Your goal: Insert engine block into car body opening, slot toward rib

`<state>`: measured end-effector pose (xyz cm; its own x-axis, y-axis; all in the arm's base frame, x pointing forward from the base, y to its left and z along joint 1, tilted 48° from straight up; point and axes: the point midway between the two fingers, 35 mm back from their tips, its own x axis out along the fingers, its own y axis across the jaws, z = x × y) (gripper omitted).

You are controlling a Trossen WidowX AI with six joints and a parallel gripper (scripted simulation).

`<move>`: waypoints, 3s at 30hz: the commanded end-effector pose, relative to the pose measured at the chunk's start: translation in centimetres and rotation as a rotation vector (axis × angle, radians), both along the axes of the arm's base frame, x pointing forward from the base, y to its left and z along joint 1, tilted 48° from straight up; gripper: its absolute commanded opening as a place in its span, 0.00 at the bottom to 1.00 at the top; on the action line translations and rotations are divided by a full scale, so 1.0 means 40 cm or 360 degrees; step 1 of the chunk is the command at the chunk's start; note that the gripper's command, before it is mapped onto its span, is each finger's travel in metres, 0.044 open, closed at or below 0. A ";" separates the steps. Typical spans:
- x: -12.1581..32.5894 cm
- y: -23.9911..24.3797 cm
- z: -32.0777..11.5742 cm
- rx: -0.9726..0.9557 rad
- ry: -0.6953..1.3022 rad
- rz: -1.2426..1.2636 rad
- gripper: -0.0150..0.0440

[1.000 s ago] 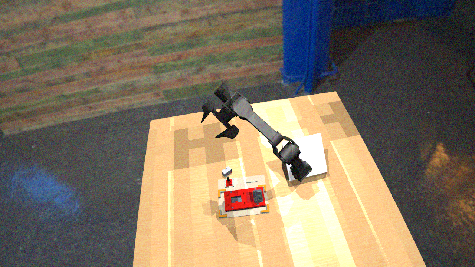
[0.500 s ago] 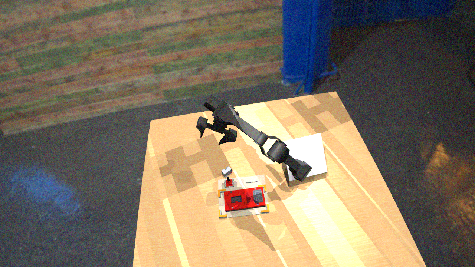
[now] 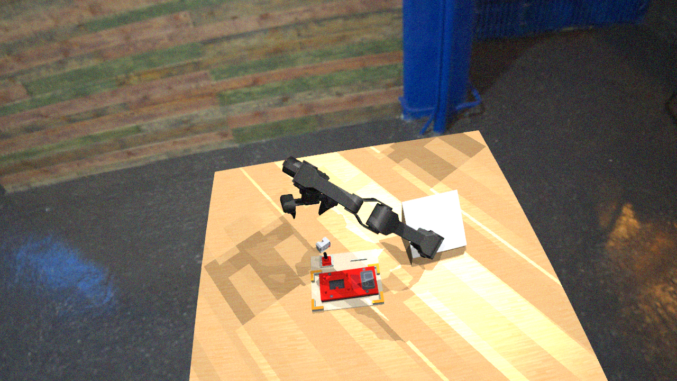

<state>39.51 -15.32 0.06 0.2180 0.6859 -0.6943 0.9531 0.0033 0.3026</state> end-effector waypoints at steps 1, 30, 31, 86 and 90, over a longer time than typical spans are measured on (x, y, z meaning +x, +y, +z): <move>-0.010 0.040 -0.040 -0.0020 -0.0025 0.0217 1.00; -0.075 0.258 -0.268 0.0008 -0.0111 0.0723 1.00; -0.076 0.265 -0.274 0.0008 -0.0111 0.0723 1.00; -0.078 0.302 -0.311 0.0005 -0.0111 0.0721 0.25; -0.075 0.278 -0.292 0.0002 -0.0110 0.0721 0.25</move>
